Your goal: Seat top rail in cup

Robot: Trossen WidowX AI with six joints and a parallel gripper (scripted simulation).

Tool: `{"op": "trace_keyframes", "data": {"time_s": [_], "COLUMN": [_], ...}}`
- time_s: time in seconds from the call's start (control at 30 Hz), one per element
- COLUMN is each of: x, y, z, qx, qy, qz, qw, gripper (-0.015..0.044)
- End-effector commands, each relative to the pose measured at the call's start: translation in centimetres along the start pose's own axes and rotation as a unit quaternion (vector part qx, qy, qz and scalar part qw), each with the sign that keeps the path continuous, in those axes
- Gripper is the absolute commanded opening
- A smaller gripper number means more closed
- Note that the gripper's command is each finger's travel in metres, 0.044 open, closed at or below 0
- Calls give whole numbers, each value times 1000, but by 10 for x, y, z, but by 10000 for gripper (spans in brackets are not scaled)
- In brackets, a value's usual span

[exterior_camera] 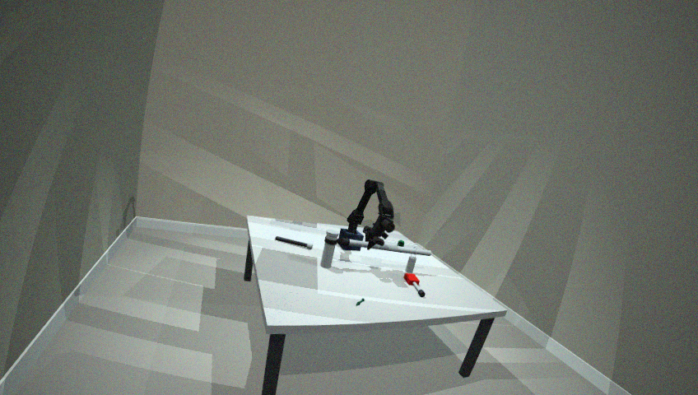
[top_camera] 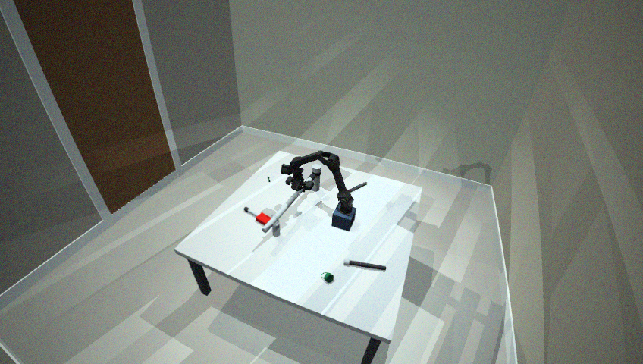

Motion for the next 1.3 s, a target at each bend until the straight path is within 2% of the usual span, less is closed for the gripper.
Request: {"op": "trace_keyframes", "data": {"time_s": [0.0, 1.27], "x": [3, 9], "y": [0, 1], "z": [-2, 1], "qx": [1, 0], "qy": [7, 0], "qz": [-2, 0], "qw": [1000, 1000], "gripper": [0, 0]}}
Point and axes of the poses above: the point midway between the two fingers, 35 mm back from their tips, its own z axis out along the fingers, its own y axis across the jaws, x = y × z, the point moved 9 cm from there along -z, back along the fingers, and after that the axes turned 3 degrees about -z, right-handed, at the moved point
